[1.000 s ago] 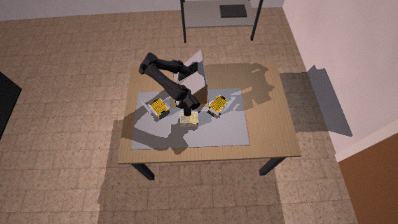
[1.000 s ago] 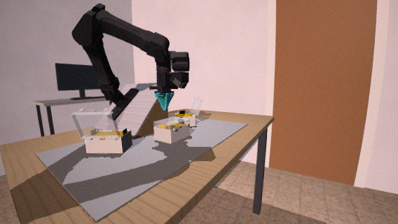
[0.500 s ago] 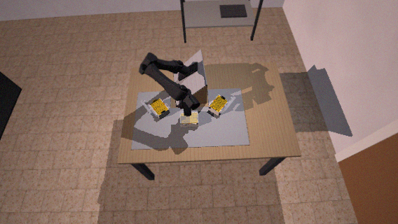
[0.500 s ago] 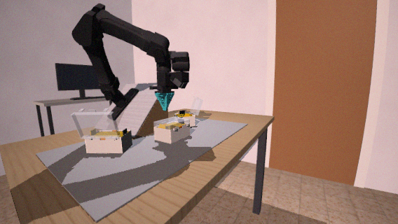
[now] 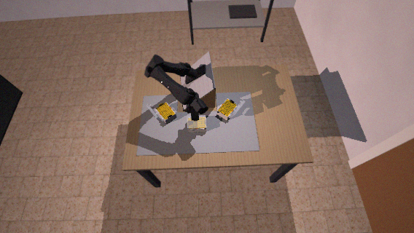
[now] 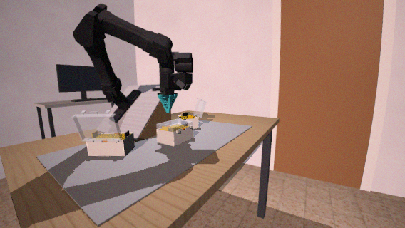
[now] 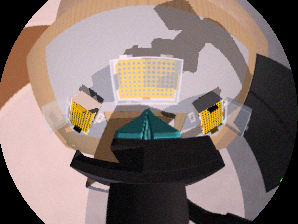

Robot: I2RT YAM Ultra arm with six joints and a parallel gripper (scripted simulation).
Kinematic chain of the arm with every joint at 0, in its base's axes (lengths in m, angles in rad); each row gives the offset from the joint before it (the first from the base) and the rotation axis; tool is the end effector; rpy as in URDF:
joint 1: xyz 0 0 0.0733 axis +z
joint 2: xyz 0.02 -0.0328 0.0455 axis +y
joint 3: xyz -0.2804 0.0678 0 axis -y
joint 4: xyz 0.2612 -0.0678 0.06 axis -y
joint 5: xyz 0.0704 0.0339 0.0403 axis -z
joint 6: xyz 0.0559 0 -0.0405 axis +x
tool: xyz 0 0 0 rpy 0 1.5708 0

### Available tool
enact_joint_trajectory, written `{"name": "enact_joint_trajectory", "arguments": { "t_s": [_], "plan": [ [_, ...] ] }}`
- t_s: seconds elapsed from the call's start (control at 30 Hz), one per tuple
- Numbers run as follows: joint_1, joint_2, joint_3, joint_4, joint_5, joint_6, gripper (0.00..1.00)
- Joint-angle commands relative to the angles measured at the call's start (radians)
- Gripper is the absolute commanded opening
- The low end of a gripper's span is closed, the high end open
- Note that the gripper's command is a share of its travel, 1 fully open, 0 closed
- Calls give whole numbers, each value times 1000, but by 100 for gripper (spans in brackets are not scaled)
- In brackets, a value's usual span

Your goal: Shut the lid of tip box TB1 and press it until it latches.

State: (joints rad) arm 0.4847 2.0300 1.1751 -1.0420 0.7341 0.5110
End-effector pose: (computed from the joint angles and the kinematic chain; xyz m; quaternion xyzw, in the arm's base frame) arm 0.3044 0.1192 0.1065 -0.0461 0.9217 -0.3835 0.0360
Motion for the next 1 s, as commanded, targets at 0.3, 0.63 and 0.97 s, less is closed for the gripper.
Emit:
{"name": "enact_joint_trajectory", "arguments": {
  "t_s": [0.3, 0.63, 0.97],
  "plan": [
    [22, -18, 15, 22, 9, -5, 0],
    [22, -18, 15, 22, 9, -5, 0],
    [-7, -2, -26, 43, 12, -18, 0]
  ]
}}
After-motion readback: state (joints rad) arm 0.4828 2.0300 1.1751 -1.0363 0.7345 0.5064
